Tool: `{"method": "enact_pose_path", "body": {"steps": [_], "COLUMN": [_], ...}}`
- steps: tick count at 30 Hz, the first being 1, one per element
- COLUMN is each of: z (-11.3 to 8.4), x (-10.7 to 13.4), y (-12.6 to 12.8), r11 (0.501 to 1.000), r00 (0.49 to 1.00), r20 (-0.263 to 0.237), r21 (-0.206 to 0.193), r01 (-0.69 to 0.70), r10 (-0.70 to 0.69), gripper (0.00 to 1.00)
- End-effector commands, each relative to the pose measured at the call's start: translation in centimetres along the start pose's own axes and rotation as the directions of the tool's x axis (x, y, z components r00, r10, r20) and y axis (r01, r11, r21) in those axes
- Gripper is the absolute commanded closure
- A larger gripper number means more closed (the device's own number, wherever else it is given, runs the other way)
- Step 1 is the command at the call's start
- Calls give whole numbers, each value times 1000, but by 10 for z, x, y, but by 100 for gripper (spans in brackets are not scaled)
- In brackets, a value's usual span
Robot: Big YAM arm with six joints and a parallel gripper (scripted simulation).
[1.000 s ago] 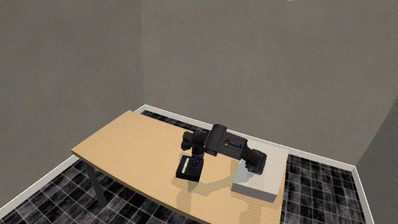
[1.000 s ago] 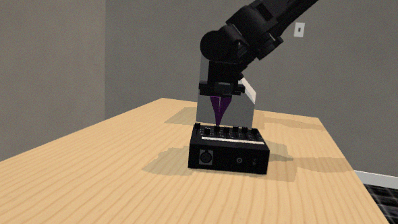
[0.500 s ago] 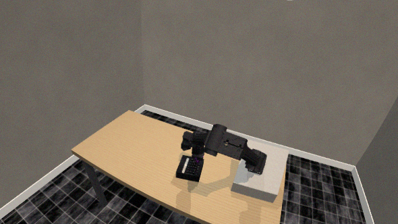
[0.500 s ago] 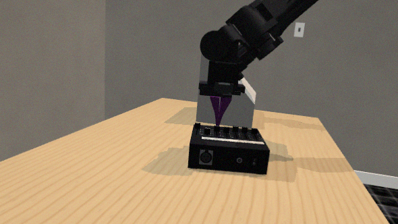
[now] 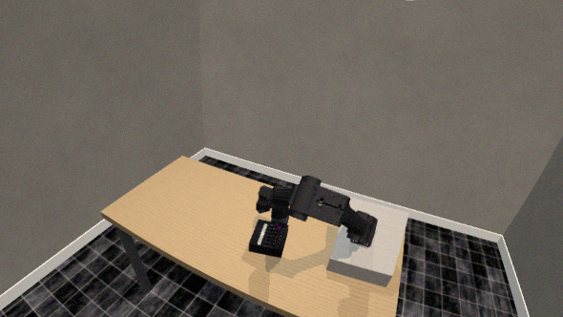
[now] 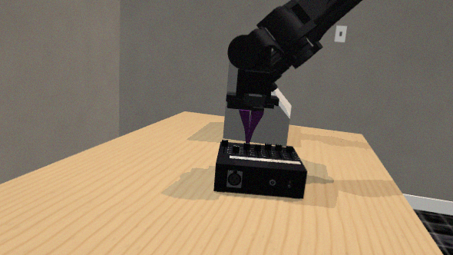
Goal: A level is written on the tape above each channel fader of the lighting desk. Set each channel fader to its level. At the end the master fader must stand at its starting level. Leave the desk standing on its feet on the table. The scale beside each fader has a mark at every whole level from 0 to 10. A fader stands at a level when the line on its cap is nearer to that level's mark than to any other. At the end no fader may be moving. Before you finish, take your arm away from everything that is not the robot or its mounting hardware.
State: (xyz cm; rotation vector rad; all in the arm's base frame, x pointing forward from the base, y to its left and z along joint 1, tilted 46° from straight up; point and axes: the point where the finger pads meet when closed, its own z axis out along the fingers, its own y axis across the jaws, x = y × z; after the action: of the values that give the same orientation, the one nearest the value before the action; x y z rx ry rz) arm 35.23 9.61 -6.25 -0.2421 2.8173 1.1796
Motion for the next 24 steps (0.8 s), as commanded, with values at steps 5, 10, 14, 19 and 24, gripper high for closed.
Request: {"method": "enact_pose_path", "body": {"steps": [5,10,14,19,24], "z": [5,5,5,4,5], "x": [-8,-8,-8,-11,-7], "y": [3,3,3,3,3], "r11": [1000,1000,1000,1000,1000], "r00": [1000,1000,1000,1000,1000], "r20": [-11,-11,-11,-9,-15], "r21": [-5,-5,-5,-5,-6], "r01": [7,7,7,8,3], "r10": [-7,-7,-7,-8,-3], "gripper": [100,100,100,100,100]}}
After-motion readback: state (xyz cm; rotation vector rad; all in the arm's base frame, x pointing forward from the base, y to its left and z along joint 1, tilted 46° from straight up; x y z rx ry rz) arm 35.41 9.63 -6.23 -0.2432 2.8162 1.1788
